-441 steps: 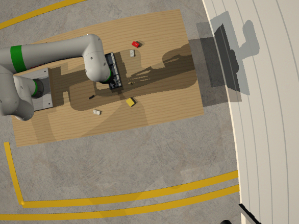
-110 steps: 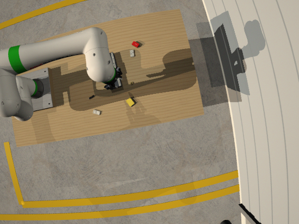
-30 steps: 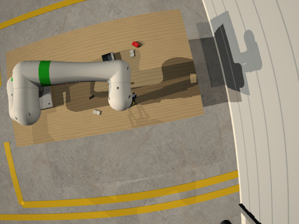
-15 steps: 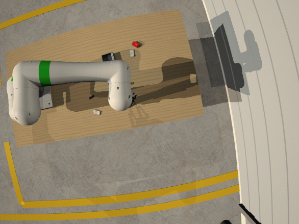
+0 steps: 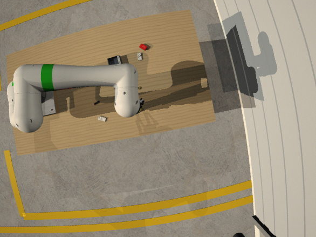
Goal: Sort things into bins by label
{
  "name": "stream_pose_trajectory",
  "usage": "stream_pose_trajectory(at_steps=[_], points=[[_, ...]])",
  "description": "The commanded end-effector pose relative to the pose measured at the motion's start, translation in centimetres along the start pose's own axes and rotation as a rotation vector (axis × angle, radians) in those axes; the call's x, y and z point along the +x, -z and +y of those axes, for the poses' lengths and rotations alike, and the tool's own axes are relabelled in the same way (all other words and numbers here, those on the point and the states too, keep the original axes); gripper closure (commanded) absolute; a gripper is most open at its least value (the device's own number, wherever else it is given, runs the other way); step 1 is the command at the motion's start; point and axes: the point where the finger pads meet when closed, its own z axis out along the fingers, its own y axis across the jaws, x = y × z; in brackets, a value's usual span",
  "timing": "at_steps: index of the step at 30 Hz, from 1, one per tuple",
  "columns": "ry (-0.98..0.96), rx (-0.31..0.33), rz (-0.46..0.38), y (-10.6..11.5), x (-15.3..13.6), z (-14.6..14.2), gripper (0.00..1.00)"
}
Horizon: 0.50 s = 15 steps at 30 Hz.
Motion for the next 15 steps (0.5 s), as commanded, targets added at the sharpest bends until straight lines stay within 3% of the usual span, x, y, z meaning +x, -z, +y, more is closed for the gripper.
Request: stream_pose_trajectory(at_steps=[1,15], points=[[0.0,0.0,0.0,0.01,0.01,0.0,0.71],[0.0,0.0,0.0,0.68,0.01,0.0,0.71]])
